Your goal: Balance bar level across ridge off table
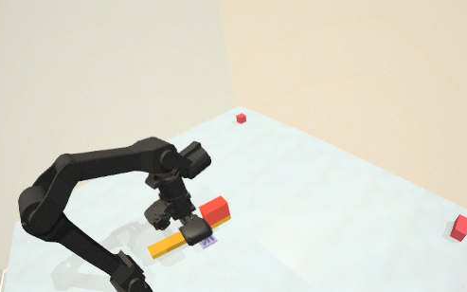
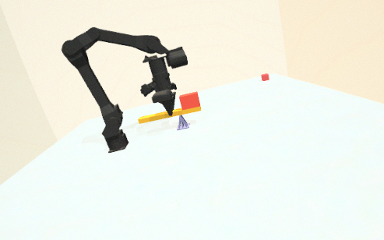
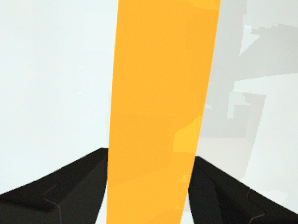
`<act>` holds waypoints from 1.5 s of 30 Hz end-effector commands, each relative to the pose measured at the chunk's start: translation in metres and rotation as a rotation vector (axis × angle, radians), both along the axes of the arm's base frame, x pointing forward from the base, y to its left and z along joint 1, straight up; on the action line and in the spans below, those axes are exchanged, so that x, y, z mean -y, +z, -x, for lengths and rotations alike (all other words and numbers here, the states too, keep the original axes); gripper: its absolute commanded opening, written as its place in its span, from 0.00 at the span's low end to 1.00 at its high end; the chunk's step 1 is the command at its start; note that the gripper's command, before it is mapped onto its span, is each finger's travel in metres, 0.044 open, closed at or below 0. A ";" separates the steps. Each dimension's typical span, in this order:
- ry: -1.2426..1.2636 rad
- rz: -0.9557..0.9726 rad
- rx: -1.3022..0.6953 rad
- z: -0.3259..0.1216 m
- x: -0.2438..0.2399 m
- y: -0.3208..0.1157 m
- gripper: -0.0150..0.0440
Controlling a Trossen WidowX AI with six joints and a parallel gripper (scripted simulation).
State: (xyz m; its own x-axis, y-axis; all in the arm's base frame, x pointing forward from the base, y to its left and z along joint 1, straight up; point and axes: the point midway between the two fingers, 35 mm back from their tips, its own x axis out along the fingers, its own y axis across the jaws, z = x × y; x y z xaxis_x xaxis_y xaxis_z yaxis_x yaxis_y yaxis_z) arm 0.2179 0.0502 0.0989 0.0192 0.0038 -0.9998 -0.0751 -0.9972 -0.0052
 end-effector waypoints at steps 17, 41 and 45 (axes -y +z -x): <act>0.000 0.000 0.000 0.000 0.000 0.000 0.57; 0.000 0.000 0.000 -0.004 -0.001 0.031 1.00; 0.000 0.000 0.000 -0.002 0.000 0.081 1.00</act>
